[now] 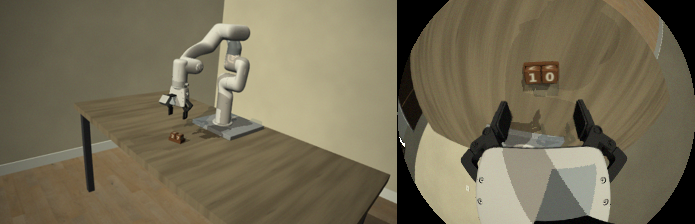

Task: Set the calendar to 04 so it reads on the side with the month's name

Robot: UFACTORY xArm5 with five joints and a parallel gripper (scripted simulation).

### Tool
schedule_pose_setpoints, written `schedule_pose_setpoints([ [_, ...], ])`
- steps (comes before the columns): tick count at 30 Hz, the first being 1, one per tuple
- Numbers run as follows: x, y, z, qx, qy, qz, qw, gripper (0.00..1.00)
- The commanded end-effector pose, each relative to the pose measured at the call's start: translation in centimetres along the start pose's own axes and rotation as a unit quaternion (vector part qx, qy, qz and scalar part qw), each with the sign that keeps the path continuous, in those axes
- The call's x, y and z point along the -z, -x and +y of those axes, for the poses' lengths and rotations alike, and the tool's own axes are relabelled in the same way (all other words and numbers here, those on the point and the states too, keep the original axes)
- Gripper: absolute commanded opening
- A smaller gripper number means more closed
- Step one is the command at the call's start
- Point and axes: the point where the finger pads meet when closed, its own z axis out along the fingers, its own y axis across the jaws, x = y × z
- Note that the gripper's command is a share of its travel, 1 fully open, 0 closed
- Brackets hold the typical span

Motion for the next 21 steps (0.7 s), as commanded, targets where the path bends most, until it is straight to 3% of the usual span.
schedule_pose_setpoints([
  [1, 0.22, 0.15, -0.3, 0.006, 0.0, -0.001, 1.0, 1.0],
  [14, 0.22, 0.19, -0.36, 0.002, 0.0, -0.001, 1.0, 1.0],
  [21, 0.26, 0.82, -1.22, -0.042, 0.0, -0.001, 0.999, 1.0],
])
